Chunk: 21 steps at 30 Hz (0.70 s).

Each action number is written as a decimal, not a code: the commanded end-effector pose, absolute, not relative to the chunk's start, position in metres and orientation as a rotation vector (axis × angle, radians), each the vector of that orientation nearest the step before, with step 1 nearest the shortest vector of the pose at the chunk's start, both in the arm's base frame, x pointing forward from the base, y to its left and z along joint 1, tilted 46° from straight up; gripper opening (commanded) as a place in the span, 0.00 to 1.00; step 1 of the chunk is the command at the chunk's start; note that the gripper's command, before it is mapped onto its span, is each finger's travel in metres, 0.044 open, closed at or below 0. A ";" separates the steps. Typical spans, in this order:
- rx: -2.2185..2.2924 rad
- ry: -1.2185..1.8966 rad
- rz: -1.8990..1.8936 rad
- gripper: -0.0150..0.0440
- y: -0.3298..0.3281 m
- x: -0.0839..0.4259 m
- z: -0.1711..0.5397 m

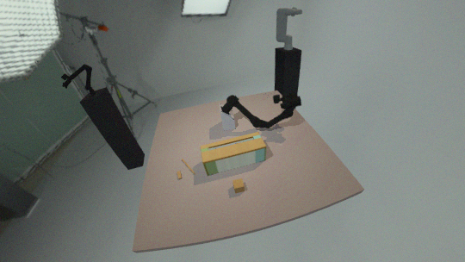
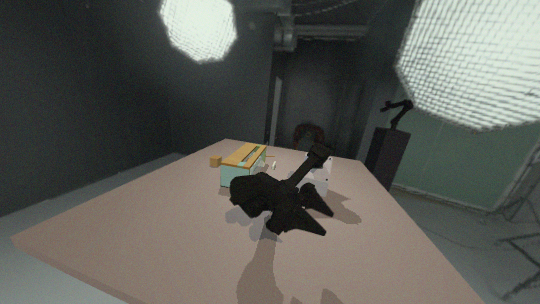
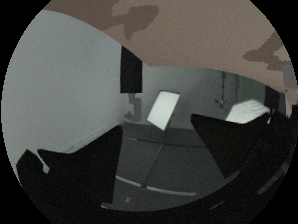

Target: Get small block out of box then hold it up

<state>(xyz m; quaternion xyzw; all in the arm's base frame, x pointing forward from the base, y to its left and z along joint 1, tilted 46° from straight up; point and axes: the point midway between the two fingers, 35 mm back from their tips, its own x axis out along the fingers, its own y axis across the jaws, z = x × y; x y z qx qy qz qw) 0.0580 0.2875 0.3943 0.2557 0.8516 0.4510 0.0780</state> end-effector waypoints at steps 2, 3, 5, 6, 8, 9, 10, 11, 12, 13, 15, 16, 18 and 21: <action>0.721 2.530 1.423 0.93 0.282 0.048 0.400; 0.666 2.503 1.512 0.93 0.275 0.037 0.406; 0.534 2.429 1.727 0.93 0.255 0.009 0.420; 0.469 2.386 1.833 0.93 0.244 -0.003 0.426; 0.371 2.313 1.994 0.93 0.227 -0.022 0.435; 0.321 2.273 2.075 0.93 0.217 -0.031 0.439; 0.268 2.226 2.164 0.93 0.206 -0.040 0.443; 0.232 2.172 2.253 0.93 0.198 -0.043 0.445; 0.184 2.111 2.351 0.93 0.188 -0.050 0.448; 0.126 2.046 2.450 0.93 0.174 -0.059 0.452; 0.011 1.906 2.647 0.93 0.145 -0.076 0.458; -0.045 1.830 2.743 0.93 0.130 -0.083 0.460; -0.152 1.665 2.932 0.93 0.100 -0.095 0.463; -0.292 1.400 3.197 0.93 0.055 -0.106 0.465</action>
